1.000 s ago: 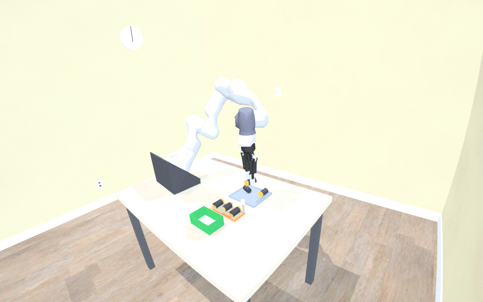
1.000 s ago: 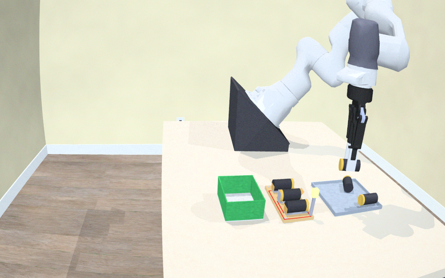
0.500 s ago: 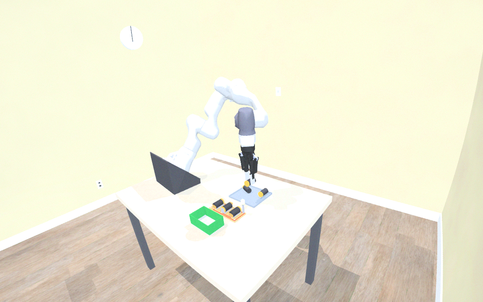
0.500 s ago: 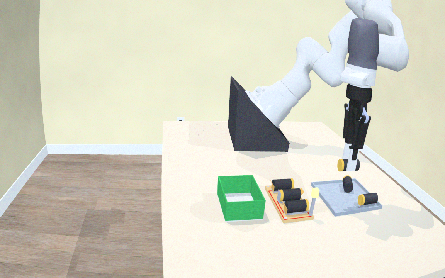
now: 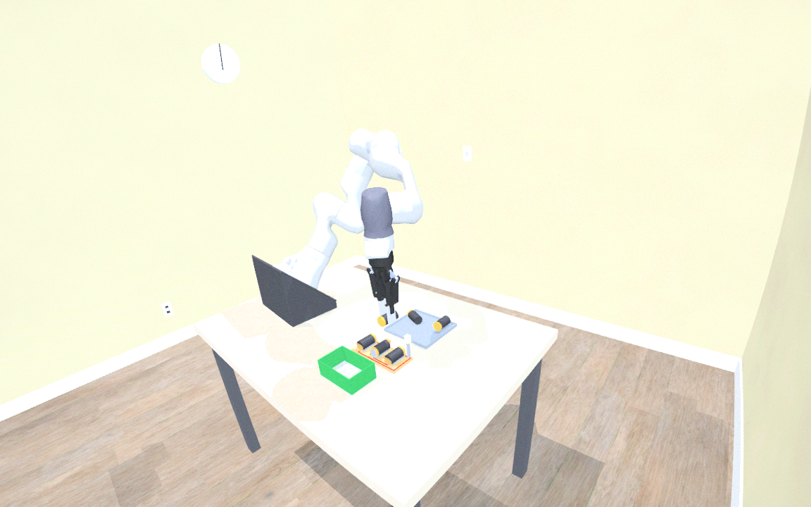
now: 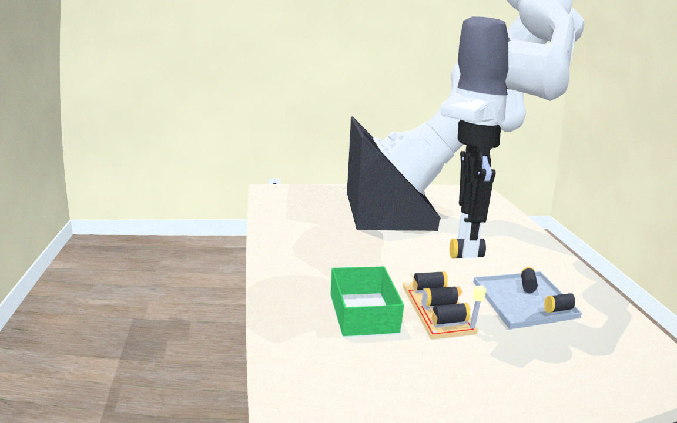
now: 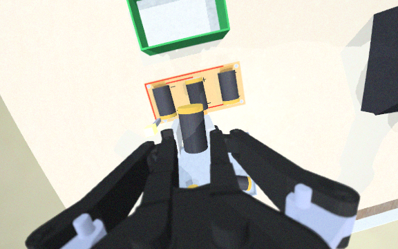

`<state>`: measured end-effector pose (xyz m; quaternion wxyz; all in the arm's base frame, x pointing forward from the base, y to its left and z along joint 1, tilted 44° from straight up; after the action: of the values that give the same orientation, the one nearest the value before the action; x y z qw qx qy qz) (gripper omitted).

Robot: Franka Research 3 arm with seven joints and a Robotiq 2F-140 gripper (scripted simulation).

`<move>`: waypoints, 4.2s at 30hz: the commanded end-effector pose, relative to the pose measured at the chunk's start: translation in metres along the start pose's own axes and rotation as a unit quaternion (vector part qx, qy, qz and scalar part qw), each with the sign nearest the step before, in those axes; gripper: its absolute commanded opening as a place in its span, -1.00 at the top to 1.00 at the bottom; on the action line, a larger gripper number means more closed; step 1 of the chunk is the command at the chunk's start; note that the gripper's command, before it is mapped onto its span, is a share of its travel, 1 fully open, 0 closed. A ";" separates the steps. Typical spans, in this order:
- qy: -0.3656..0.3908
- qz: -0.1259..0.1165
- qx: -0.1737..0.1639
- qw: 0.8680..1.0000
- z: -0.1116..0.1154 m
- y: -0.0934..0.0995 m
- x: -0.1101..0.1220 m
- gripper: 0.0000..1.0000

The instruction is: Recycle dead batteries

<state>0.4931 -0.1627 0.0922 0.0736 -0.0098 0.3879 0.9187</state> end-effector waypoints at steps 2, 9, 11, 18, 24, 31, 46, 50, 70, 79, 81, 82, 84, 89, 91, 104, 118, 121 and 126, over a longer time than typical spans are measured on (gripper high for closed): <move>0.038 0.000 0.008 0.999 -0.066 0.003 0.020 0.68; 0.038 0.000 0.008 0.999 -0.142 0.004 0.043 0.68; 0.038 0.000 0.008 0.999 -0.150 0.005 0.046 0.68; 0.038 0.000 0.008 0.999 -0.172 0.005 0.052 0.68; 0.038 0.000 0.008 0.999 -0.173 0.005 0.052 0.68; 0.046 0.000 0.008 0.999 -0.173 0.005 0.052 0.68; 0.061 0.000 0.008 0.998 -0.173 0.004 0.052 0.68; 0.061 0.000 0.008 0.998 -0.173 -0.026 0.052 0.68; 0.061 0.000 0.008 0.998 -0.173 -0.046 0.052 0.68; 0.061 0.000 0.008 0.998 -0.173 -0.046 0.052 0.68; 0.061 0.000 0.008 0.998 -0.173 -0.046 0.052 0.68; 0.061 0.000 0.008 0.998 -0.173 -0.046 0.052 0.68; 0.061 0.000 0.008 0.998 -0.173 -0.046 0.052 0.68; 0.061 0.000 0.008 0.998 -0.173 -0.046 0.052 0.68; 0.060 0.000 0.008 0.998 -0.173 -0.046 0.052 0.68; 0.048 0.000 0.008 0.999 -0.173 -0.046 0.052 0.68; 0.048 0.000 0.008 0.999 -0.176 -0.046 0.050 0.68; 0.048 0.000 0.008 0.999 -0.176 -0.046 0.050 0.68; 0.048 0.000 0.008 0.999 -0.176 -0.046 0.050 0.68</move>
<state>0.4435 -0.2495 -0.0668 0.0536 -0.0568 0.3980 0.9140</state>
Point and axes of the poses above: the point where the finger pads meet when closed, its own y axis back along the fingers, its own x axis across the jaws, z = x × y, the point moved 7 cm from there along y, back along the fingers, and after that the axes turned 7 degrees about y, right-handed, at the moved point
